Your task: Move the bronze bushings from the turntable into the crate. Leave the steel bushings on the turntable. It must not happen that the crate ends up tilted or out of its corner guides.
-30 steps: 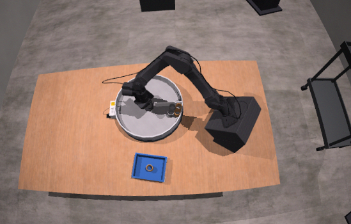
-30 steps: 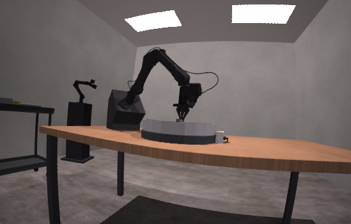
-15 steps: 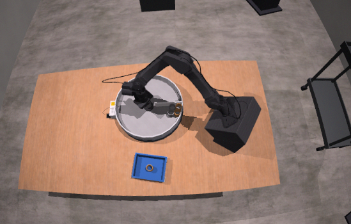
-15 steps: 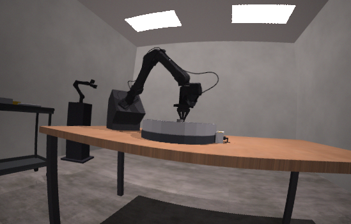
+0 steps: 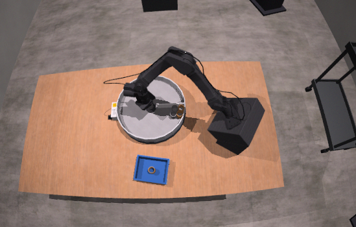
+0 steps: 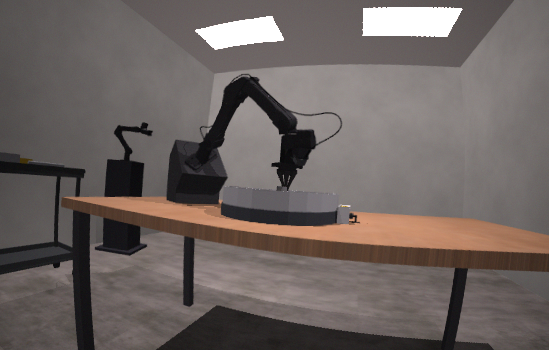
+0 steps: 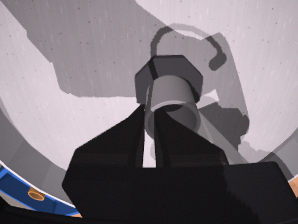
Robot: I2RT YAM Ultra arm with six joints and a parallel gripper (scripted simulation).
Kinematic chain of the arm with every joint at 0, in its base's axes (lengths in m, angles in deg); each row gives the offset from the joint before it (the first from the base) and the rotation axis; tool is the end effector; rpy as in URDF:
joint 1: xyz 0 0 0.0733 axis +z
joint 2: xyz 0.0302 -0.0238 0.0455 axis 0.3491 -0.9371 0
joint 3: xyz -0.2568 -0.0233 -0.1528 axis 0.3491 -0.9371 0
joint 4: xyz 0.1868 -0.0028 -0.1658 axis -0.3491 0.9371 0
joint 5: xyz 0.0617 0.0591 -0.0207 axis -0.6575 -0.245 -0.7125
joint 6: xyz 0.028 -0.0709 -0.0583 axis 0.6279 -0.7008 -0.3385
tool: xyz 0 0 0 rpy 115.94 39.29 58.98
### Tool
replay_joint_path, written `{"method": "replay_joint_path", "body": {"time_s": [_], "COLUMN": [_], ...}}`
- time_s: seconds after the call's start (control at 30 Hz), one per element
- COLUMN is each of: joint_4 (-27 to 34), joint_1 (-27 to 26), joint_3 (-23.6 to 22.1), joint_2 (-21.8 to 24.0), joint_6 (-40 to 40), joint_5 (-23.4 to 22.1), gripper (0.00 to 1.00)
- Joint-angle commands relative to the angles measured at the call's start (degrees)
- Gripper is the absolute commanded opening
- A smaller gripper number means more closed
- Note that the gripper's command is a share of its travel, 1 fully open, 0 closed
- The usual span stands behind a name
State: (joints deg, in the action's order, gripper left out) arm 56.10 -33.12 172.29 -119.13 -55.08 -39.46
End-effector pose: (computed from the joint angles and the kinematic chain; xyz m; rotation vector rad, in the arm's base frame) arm 0.3314 -0.1066 0.3387 1.0744 2.0811 -0.2770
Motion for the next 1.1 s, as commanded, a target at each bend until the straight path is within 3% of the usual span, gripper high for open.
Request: {"method": "replay_joint_path", "body": {"time_s": [0.0, 1.07], "joint_4": [-0.9, -2.1], "joint_1": [0.5, 0.3], "joint_3": [-0.5, 0.0], "joint_2": [0.6, 1.5], "joint_6": [-0.3, -0.7], "joint_5": [-0.1, -0.4], "gripper": [0.00, 0.00]}}
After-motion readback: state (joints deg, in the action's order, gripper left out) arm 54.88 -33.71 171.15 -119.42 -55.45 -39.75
